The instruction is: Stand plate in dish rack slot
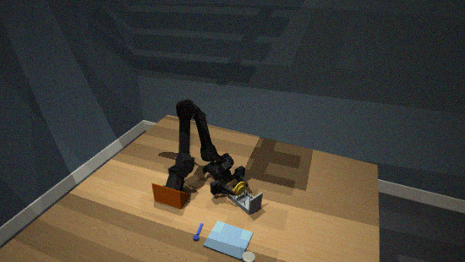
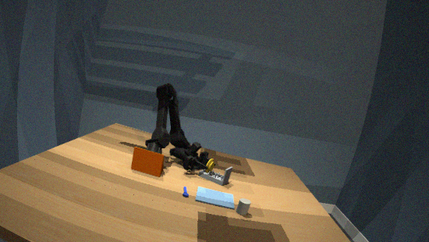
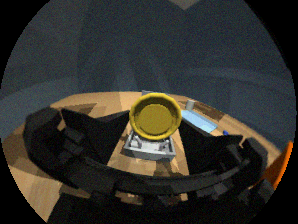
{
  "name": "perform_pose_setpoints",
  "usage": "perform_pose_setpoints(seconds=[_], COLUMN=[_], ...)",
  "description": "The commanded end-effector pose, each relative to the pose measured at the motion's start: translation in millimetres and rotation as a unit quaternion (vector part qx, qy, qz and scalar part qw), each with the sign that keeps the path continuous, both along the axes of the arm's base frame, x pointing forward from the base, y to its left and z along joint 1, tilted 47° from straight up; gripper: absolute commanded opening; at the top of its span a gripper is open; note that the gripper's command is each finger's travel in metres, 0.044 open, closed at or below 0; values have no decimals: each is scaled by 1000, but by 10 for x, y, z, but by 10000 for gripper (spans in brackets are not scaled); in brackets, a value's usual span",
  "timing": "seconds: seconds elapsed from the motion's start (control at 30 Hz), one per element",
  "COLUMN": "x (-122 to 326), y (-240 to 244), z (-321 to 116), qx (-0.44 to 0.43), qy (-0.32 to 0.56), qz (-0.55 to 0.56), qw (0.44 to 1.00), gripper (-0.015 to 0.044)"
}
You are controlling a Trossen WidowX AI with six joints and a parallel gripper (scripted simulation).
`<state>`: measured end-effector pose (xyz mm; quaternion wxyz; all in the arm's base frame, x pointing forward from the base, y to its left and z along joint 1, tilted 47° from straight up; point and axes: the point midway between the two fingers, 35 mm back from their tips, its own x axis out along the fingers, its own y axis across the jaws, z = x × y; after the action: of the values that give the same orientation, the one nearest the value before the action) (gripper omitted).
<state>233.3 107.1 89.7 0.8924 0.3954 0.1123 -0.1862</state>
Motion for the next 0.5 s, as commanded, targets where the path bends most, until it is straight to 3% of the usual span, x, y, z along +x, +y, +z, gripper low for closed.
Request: perform_pose_setpoints(seconds=[0.0,0.33,0.47], x=[1,2,1], y=[9,-9,-3], z=[-4,15,16], qx=[2,1,4], qy=[-3,-1,-2], qz=[-2,-1,-1], qw=[1000,1000,1000], gripper=[0,0,105])
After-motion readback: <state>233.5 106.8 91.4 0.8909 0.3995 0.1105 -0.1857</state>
